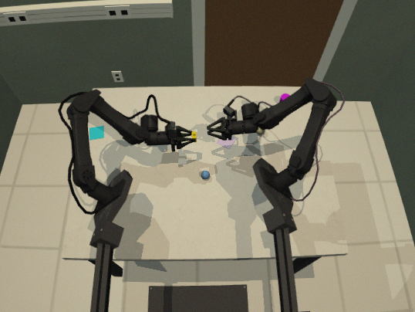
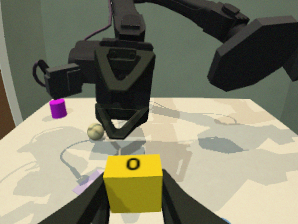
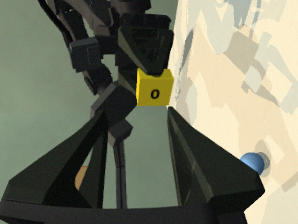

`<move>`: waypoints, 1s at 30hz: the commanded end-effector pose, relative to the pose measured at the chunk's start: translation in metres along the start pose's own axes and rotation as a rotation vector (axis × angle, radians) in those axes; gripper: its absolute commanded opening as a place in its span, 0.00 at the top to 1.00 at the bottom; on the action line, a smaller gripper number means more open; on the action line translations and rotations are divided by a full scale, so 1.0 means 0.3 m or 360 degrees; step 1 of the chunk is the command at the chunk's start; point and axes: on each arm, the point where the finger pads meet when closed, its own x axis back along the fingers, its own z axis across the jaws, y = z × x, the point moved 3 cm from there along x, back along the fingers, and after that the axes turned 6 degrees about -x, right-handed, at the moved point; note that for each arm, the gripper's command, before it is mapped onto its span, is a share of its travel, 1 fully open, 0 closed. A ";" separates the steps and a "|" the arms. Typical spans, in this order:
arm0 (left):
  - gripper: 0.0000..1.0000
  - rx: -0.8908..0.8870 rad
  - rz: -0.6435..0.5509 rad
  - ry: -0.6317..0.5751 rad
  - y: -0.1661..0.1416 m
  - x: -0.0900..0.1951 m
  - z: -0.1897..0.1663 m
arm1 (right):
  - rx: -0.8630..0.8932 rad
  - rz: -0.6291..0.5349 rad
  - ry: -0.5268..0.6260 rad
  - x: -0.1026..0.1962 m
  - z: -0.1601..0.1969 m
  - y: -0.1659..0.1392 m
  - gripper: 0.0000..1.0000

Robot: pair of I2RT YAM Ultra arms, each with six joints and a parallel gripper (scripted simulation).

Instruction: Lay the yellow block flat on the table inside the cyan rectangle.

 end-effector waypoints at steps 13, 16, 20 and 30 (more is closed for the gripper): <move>0.73 0.0057 0.0868 -0.0181 -0.092 0.492 0.098 | 0.0549 0.0201 -0.0666 0.021 0.285 -0.241 0.54; 0.73 0.0055 0.1038 -0.0165 -0.105 0.603 0.145 | 0.0690 0.0204 -0.0749 0.031 0.329 -0.306 0.54; 0.73 0.0055 0.1252 -0.0153 -0.124 0.737 0.198 | 0.0844 0.0177 -0.0852 0.056 0.363 -0.371 0.54; 0.73 0.0056 0.1783 -0.0147 -0.177 1.048 0.318 | 0.1192 -0.0021 -0.1095 0.153 0.403 -0.478 0.54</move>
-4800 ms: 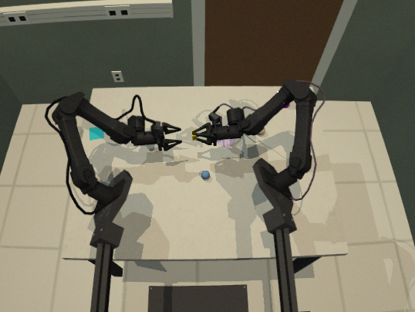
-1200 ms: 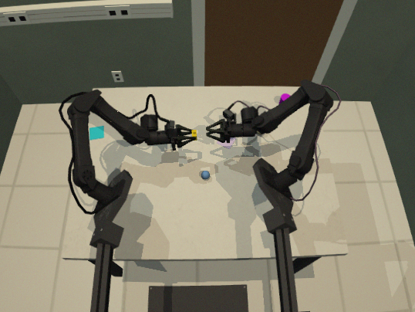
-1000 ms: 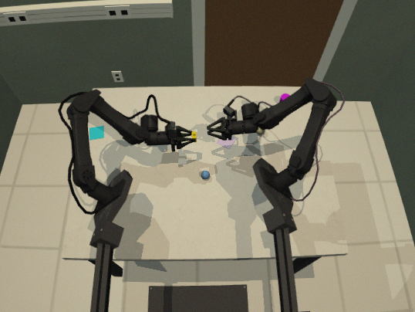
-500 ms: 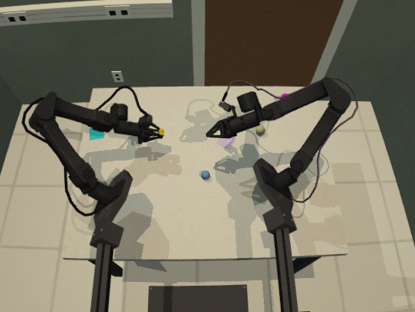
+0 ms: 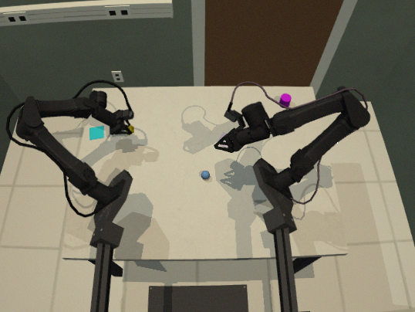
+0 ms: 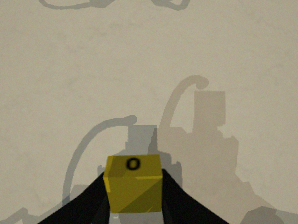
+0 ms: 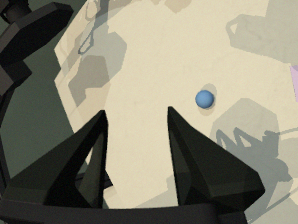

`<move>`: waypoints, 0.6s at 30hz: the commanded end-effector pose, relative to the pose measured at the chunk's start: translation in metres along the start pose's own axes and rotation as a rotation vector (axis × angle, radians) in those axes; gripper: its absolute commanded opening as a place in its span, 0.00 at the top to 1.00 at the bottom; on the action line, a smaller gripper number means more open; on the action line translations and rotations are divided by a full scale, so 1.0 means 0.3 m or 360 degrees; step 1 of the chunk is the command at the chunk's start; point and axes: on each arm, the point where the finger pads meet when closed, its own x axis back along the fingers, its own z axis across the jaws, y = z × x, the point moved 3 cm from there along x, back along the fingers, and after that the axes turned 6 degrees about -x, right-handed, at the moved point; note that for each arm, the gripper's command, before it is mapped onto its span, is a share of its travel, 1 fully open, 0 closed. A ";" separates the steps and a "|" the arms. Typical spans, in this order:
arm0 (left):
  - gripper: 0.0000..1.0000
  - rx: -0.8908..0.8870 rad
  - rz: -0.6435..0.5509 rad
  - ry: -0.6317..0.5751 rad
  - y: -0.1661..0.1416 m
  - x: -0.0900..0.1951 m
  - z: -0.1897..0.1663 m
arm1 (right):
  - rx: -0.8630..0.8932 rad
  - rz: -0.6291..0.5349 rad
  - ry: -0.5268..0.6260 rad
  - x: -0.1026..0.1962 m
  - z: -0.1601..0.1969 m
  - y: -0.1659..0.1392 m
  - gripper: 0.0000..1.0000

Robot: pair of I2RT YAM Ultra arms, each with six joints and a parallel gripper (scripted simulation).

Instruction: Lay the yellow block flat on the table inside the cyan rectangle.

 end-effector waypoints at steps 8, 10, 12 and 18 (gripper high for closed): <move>0.73 -0.0023 0.0761 -0.0104 -0.386 0.181 0.137 | 0.0350 -0.0454 -0.0456 0.193 0.002 -0.088 0.54; 0.73 -0.0001 0.0851 -0.0077 -0.438 0.203 0.172 | 0.0416 -0.0556 -0.0486 0.223 0.007 -0.100 0.54; 0.73 -0.0001 0.0851 -0.0077 -0.438 0.203 0.172 | 0.0416 -0.0556 -0.0486 0.223 0.007 -0.100 0.54; 0.73 0.0039 0.0993 -0.0055 -0.534 0.239 0.223 | 0.0589 -0.0851 -0.0514 0.300 0.021 -0.130 0.54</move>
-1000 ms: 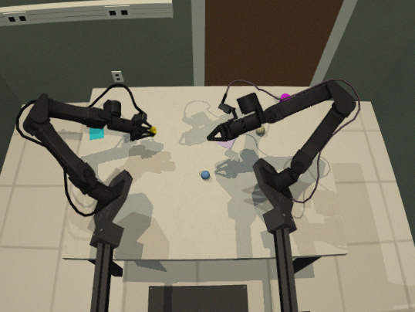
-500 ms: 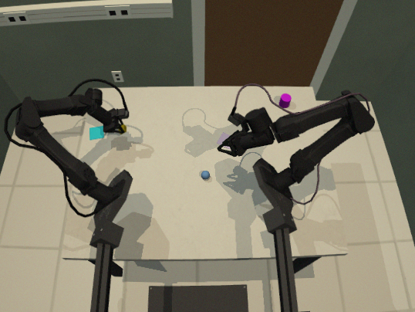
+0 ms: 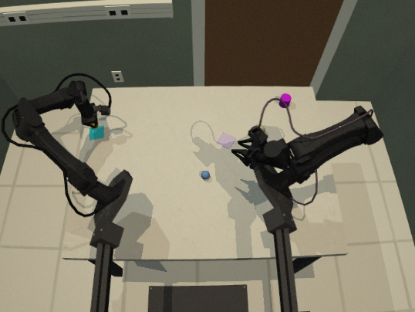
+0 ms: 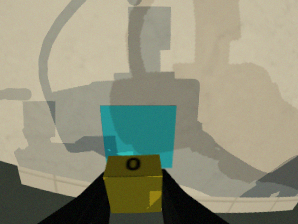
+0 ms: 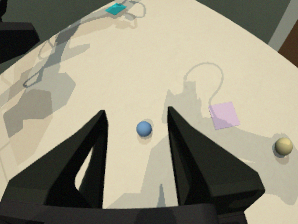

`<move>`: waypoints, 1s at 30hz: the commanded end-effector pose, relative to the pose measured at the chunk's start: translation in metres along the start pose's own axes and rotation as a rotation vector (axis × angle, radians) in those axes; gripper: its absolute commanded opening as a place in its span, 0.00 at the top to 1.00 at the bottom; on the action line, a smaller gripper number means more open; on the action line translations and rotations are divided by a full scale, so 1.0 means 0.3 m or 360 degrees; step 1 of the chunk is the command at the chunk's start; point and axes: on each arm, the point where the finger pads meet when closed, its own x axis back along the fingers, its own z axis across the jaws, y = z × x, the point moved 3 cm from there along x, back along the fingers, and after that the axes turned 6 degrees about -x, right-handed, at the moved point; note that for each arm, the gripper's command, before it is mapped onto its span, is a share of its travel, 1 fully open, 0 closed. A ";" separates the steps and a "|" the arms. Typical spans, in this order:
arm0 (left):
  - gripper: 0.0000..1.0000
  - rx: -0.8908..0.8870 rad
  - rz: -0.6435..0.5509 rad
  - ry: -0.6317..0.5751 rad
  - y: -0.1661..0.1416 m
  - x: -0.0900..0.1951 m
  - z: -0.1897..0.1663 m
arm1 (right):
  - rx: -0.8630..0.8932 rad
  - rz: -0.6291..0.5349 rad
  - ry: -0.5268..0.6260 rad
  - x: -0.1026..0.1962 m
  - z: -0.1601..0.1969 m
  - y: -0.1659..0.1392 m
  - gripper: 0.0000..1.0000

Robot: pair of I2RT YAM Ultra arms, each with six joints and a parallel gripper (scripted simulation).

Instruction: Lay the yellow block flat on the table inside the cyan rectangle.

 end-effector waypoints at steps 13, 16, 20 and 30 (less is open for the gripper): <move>0.73 -0.0057 0.0064 -0.0050 -0.022 -0.009 0.009 | 0.0149 -0.0366 -0.0051 0.111 -0.017 -0.004 0.54; 0.73 -0.0057 0.0064 -0.0050 -0.022 -0.009 0.009 | 0.0148 -0.0364 -0.0023 0.112 -0.007 -0.003 0.54; 0.73 -0.0062 0.0074 -0.0046 -0.011 -0.001 0.012 | 0.0148 -0.0364 -0.0023 0.112 -0.007 -0.003 0.54; 0.73 -0.0058 0.0055 -0.0049 -0.011 -0.079 -0.004 | 0.0154 -0.0352 -0.0035 0.107 -0.010 -0.007 0.54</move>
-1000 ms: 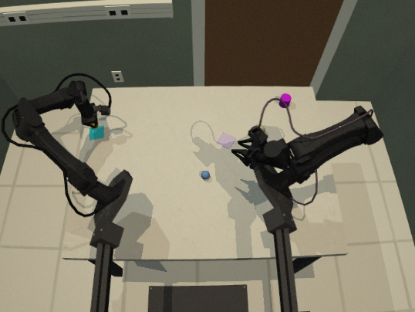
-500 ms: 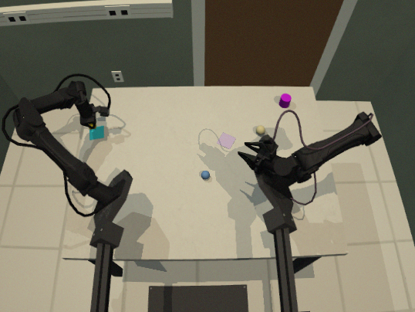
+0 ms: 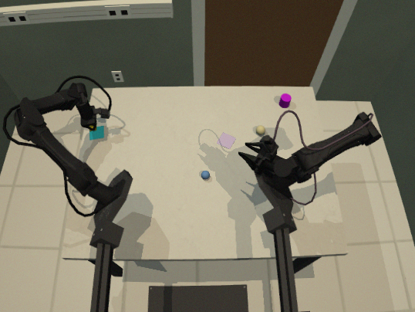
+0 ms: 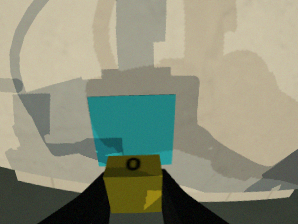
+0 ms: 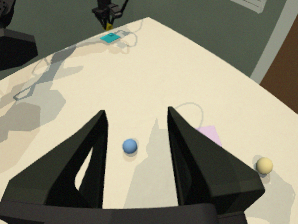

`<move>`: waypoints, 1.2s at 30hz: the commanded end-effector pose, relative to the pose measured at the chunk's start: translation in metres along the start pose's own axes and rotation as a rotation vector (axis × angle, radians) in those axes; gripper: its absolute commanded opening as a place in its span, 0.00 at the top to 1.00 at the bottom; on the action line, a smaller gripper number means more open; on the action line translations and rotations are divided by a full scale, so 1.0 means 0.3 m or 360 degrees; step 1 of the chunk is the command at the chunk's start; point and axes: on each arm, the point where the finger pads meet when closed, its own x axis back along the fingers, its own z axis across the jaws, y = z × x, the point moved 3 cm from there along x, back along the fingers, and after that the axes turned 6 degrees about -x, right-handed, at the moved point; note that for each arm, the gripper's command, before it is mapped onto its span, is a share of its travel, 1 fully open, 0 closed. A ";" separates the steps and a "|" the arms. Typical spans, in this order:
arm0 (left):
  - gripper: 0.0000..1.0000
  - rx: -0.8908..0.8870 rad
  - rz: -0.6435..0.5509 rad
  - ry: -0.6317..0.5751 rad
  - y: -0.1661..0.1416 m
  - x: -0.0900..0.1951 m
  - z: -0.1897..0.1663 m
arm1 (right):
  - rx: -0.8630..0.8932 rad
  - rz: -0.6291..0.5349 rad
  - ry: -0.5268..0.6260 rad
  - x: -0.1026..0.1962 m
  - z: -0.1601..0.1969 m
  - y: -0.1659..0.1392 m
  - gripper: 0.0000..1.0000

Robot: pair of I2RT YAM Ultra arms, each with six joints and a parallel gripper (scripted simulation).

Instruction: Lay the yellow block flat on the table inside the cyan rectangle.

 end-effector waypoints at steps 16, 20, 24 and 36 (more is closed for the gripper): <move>0.73 -0.0035 -0.0027 0.0022 0.031 -0.098 0.007 | -0.0019 -0.0040 -0.0016 0.011 -0.005 0.023 0.54; 0.73 -0.0035 -0.0027 0.0021 0.029 -0.113 0.007 | -0.0019 -0.0040 -0.0016 0.011 -0.005 0.023 0.54; 0.73 -0.0035 -0.0027 0.0022 0.029 -0.119 0.007 | -0.0019 -0.0040 -0.0016 0.011 -0.005 0.023 0.54; 0.73 -0.0034 -0.0026 0.0021 0.028 -0.136 0.006 | -0.0019 -0.0040 -0.0016 0.011 -0.005 0.023 0.54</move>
